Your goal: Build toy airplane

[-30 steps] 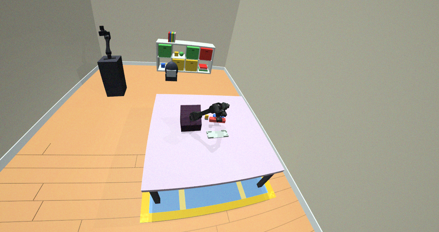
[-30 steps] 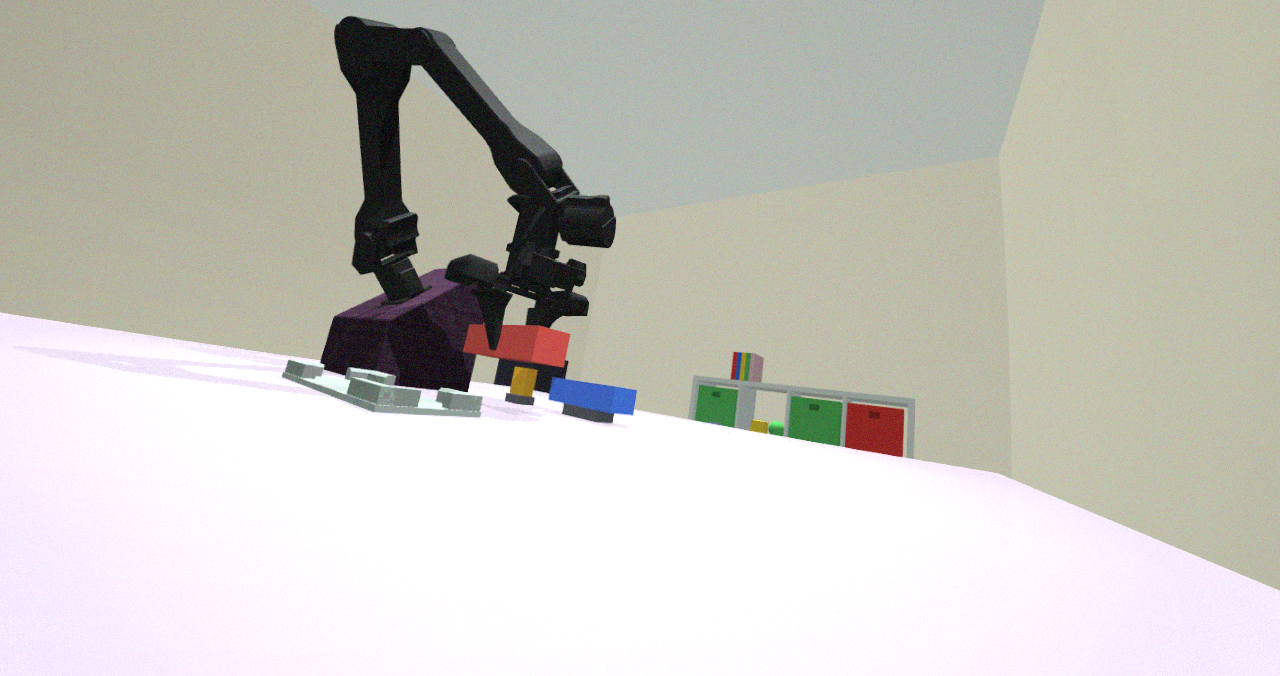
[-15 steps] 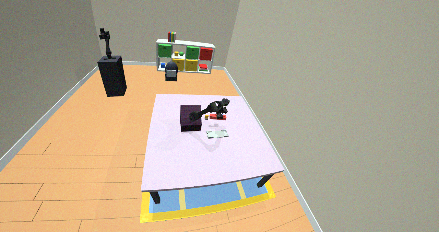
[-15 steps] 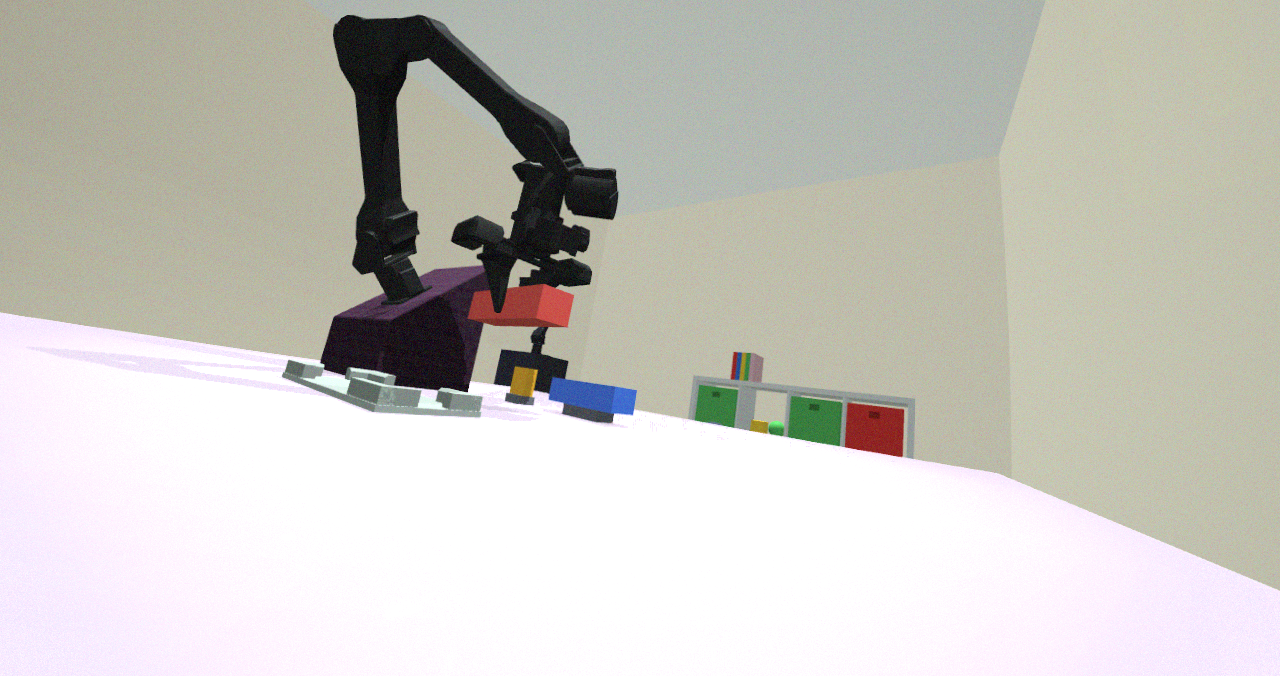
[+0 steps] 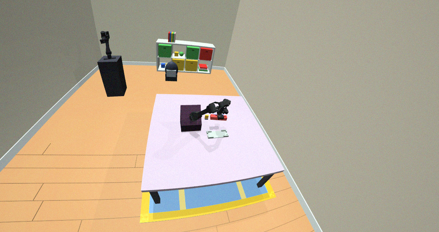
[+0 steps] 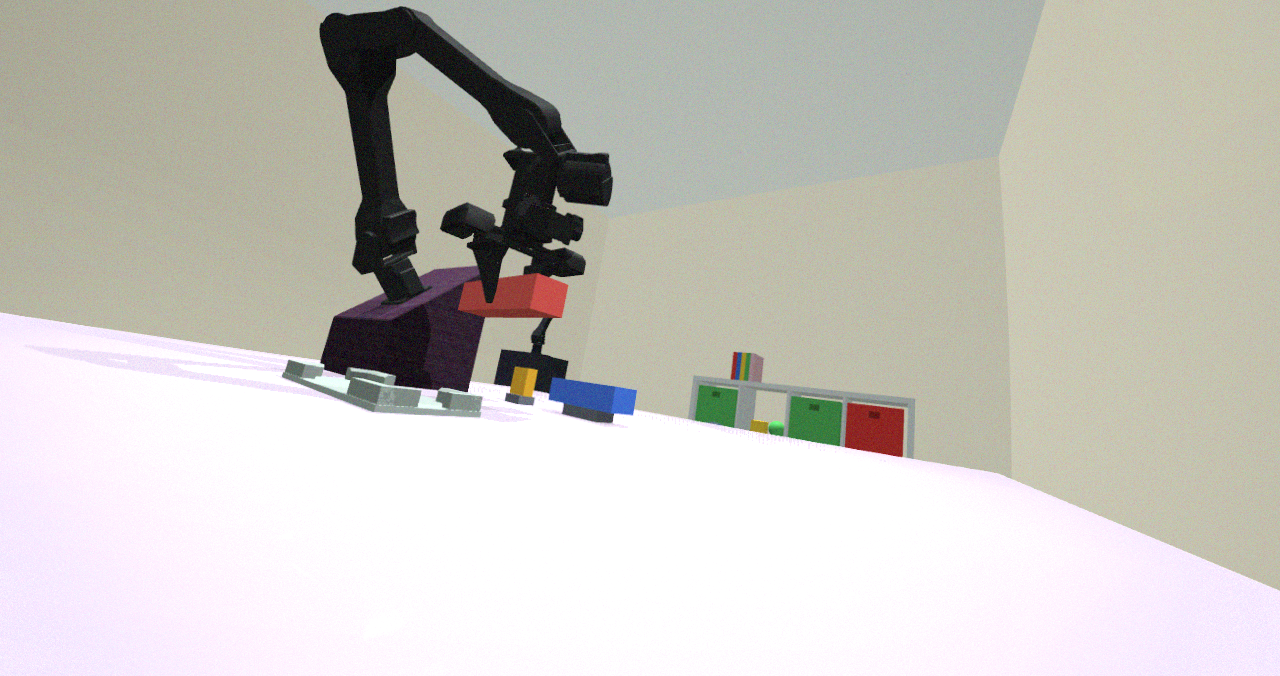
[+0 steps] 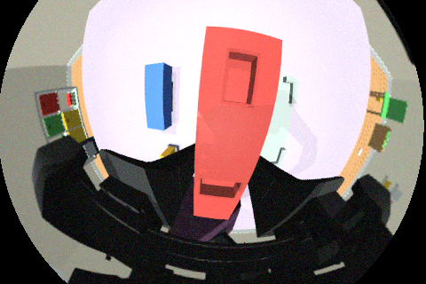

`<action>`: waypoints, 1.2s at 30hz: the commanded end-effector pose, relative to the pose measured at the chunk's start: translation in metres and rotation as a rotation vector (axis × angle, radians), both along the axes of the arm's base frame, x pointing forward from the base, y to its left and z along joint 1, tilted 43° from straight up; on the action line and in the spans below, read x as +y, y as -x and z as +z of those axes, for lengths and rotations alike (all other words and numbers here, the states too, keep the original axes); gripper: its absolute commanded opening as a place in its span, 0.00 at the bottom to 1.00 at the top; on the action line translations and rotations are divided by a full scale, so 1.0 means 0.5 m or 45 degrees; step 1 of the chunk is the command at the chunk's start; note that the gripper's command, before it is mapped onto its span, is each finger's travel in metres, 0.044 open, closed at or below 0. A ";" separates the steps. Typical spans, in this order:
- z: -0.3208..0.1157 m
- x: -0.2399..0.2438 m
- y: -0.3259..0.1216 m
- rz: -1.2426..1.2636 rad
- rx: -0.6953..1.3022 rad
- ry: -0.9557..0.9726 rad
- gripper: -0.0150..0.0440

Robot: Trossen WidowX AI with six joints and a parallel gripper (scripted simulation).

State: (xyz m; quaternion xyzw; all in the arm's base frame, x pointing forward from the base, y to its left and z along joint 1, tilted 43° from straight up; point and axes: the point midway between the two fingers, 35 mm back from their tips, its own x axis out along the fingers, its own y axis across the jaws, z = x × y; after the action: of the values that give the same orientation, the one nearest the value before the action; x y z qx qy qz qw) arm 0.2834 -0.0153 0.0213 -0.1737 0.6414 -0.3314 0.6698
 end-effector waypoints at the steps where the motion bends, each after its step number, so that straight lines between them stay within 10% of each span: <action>1: 0.010 -0.019 -0.002 0.024 0.004 -0.007 0.25; 36: 0.070 -0.229 0.041 0.192 0.155 0.006 0.25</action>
State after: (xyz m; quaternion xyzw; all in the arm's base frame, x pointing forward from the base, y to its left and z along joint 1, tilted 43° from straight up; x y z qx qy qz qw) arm 0.2653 -0.1227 0.0515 -0.2355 0.6672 -0.2723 0.6521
